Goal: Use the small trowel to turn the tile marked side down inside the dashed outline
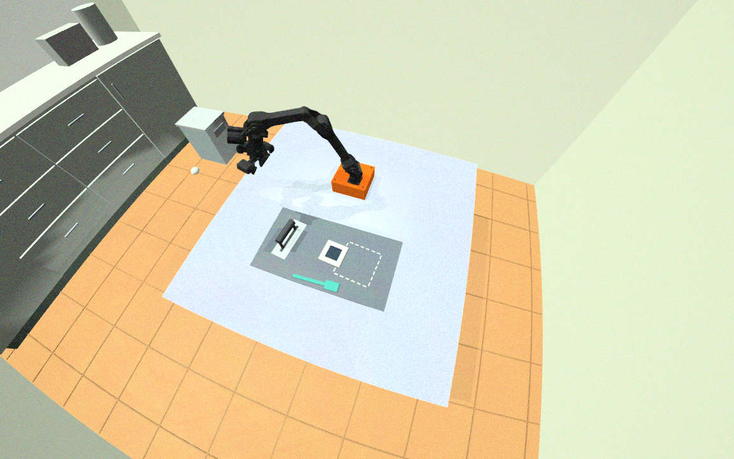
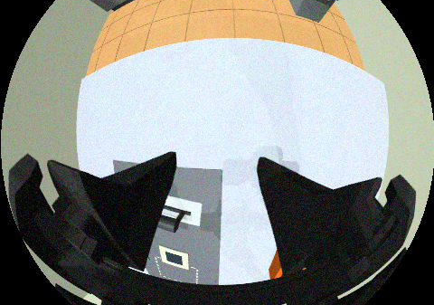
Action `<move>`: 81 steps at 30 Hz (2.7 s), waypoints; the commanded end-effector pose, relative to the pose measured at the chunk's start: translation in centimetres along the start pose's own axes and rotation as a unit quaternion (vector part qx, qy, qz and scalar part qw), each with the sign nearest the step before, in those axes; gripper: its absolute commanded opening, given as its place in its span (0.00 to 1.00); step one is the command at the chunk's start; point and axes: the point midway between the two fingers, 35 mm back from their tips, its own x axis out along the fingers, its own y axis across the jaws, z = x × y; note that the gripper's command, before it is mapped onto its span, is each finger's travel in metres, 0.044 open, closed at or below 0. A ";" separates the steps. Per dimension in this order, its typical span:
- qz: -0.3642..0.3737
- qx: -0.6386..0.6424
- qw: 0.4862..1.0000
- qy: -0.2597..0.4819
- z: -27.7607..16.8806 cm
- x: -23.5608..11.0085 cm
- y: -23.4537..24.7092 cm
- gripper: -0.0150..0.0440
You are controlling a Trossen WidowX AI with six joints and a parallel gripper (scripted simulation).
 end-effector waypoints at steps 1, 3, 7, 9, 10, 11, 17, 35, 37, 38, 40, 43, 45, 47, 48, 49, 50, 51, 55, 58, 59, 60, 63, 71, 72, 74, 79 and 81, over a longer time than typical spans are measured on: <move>0.002 -0.065 0.998 0.016 -1.4 1.1 1.8 0.71; 0.003 -0.097 0.995 0.023 -2.2 1.7 2.6 0.71; 0.005 -0.162 0.986 0.038 -3.8 2.6 4.2 0.71; 0.006 -0.195 0.980 0.045 -4.6 3.1 5.0 0.71; 0.007 -0.211 0.976 0.049 -5.0 3.3 5.4 0.71; 0.008 -0.228 0.972 0.052 -5.4 3.5 5.8 0.71; 0.013 -0.322 0.944 0.072 -8.1 4.8 8.1 0.71; 0.034 -0.565 0.815 0.121 -16.6 7.9 13.1 0.71; 0.037 -0.592 0.795 0.127 -17.6 8.2 13.5 0.71; 0.038 -0.604 0.785 0.129 -18.1 8.3 13.7 0.71; 0.042 -0.630 0.764 0.135 -19.2 8.6 14.1 0.71; 0.047 -0.666 0.731 0.142 -20.8 9.1 14.7 0.71; 0.049 -0.681 0.716 0.146 -21.5 9.2 14.9 0.71; 0.049 -0.683 0.714 0.146 -21.5 9.2 14.9 0.71; 0.049 -0.683 0.714 0.146 -21.5 9.2 14.9 0.71; 0.049 -0.683 0.714 0.146 -21.5 9.2 14.9 0.71; 0.049 -0.683 0.714 0.146 -21.6 9.3 14.9 0.71; 0.049 -0.683 0.714 0.146 -21.6 9.3 14.9 0.71; 0.050 -0.682 0.715 0.146 -21.7 9.8 14.9 0.71; 0.050 -0.681 0.716 0.146 -21.8 10.2 14.9 0.71; 0.050 -0.681 0.716 0.146 -21.9 10.4 14.9 0.71; 0.050 -0.681 0.716 0.146 -21.9 10.5 14.8 0.71; 0.050 -0.681 0.715 0.146 -22.0 11.0 14.8 0.71; 0.049 -0.682 0.715 0.146 -22.4 12.2 14.6 0.71; 0.049 -0.682 0.715 0.146 -22.4 12.4 14.6 0.71; 0.049 -0.682 0.715 0.146 -22.5 12.7 14.6 0.71; 0.049 -0.683 0.714 0.146 -22.7 13.4 14.5 0.71; 0.049 -0.683 0.714 0.146 -22.7 13.5 14.4 0.71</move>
